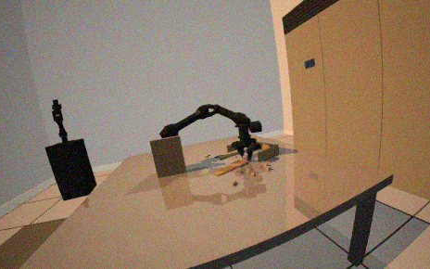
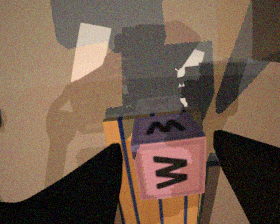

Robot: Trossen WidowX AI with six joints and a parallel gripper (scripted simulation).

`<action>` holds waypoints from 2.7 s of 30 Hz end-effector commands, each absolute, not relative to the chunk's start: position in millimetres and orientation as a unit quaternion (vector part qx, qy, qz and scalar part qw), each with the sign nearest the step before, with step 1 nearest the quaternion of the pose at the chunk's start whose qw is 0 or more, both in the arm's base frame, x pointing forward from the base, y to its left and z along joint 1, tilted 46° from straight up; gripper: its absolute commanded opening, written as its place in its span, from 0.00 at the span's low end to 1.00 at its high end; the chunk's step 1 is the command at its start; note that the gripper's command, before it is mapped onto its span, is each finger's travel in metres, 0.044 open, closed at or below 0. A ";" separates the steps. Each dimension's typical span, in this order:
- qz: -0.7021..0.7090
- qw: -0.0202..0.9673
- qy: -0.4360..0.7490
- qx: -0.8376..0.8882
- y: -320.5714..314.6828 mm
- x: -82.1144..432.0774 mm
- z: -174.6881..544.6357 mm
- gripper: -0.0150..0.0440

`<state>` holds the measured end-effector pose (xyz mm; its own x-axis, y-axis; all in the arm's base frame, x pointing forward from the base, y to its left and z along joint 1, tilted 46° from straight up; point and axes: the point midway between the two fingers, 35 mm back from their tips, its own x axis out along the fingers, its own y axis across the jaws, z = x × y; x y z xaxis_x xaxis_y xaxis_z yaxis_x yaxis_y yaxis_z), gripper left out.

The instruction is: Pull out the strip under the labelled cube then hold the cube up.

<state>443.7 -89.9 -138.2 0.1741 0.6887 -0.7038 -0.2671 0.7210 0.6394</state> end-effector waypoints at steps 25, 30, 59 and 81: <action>0.321 0.743 0.555 0.189 -96.1 415.0 -120.6 0.25; 0.321 0.742 0.557 0.191 -97.8 398.8 -111.6 0.25; 0.322 0.739 0.559 0.194 -75.8 318.6 -94.1 0.25; 0.321 0.738 0.560 0.194 -88.9 284.8 -65.3 0.25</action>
<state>286.4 -89.3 -66.2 0.1777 0.6911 -0.7006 -0.2520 0.7201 0.6465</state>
